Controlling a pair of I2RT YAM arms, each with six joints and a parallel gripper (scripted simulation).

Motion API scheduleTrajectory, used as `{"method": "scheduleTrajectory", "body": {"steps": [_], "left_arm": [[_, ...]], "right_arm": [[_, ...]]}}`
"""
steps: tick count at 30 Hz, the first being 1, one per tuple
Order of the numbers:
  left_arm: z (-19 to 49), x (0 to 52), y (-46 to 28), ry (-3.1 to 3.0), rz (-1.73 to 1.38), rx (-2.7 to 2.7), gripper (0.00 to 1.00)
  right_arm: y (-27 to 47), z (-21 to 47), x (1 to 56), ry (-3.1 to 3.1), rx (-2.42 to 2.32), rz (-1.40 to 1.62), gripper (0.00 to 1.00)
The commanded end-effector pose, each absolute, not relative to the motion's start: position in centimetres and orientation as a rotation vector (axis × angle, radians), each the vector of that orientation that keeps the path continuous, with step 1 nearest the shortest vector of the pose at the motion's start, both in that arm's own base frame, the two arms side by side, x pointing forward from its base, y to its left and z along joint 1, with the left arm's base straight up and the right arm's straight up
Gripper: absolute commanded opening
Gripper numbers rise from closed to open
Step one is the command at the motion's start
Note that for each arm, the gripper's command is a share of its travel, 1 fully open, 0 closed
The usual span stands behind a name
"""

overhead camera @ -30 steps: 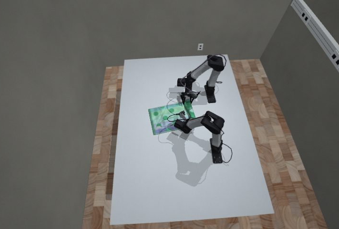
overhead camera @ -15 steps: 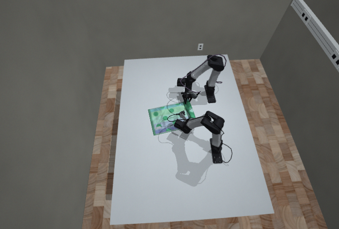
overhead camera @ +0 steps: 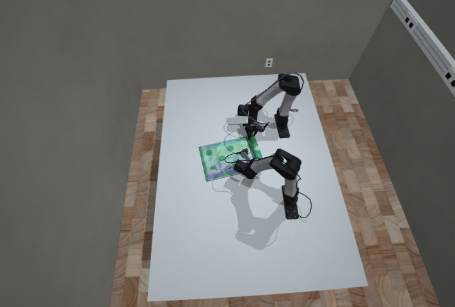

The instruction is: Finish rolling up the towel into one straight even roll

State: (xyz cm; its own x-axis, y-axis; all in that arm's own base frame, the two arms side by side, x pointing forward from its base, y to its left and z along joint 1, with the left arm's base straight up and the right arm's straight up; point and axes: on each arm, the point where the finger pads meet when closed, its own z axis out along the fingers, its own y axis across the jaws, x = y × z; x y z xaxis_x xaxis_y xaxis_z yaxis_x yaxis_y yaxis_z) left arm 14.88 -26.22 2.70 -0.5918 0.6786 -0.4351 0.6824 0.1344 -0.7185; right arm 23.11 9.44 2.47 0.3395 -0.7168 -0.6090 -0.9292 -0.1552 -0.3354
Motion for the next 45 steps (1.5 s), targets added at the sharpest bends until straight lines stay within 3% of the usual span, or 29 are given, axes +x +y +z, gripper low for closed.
{"method": "scheduleTrajectory", "body": {"steps": [1, 6, 8, 17, 28, 45], "left_arm": [[2.6, 15.4, -26.4, 2.344, -1.489, 1.426, 0.24], [3.0, 15.4, -26.4, 2.344, -1.489, 1.426, 0.46], [3.0, 15.4, -26.4, 2.344, -1.489, 1.426, 0.46], [3.8, 15.4, -26.4, 2.344, -1.489, 1.426, 0.85], [5.7, 16.9, -23.9, 2.344, -1.489, 1.426, 0.85], [7.6, 18.1, -21.8, 2.312, -1.365, 1.459, 0.87]], "right_arm": [[9.4, 2.2, 23.2, 1.434, -1.939, 0.396, 0.22], [9.4, 2.2, 23.2, 1.434, -1.939, 0.396, 0.22], [9.4, 2.2, 23.2, 1.434, -1.939, 0.396, 0.22], [9.4, 2.2, 23.2, 1.434, -1.939, 0.396, 0.22], [9.4, 2.3, 23.2, 1.493, -1.956, 0.47, 0.22], [9.4, 2.7, 23.2, 1.765, -2.003, 0.835, 0.22]]}}
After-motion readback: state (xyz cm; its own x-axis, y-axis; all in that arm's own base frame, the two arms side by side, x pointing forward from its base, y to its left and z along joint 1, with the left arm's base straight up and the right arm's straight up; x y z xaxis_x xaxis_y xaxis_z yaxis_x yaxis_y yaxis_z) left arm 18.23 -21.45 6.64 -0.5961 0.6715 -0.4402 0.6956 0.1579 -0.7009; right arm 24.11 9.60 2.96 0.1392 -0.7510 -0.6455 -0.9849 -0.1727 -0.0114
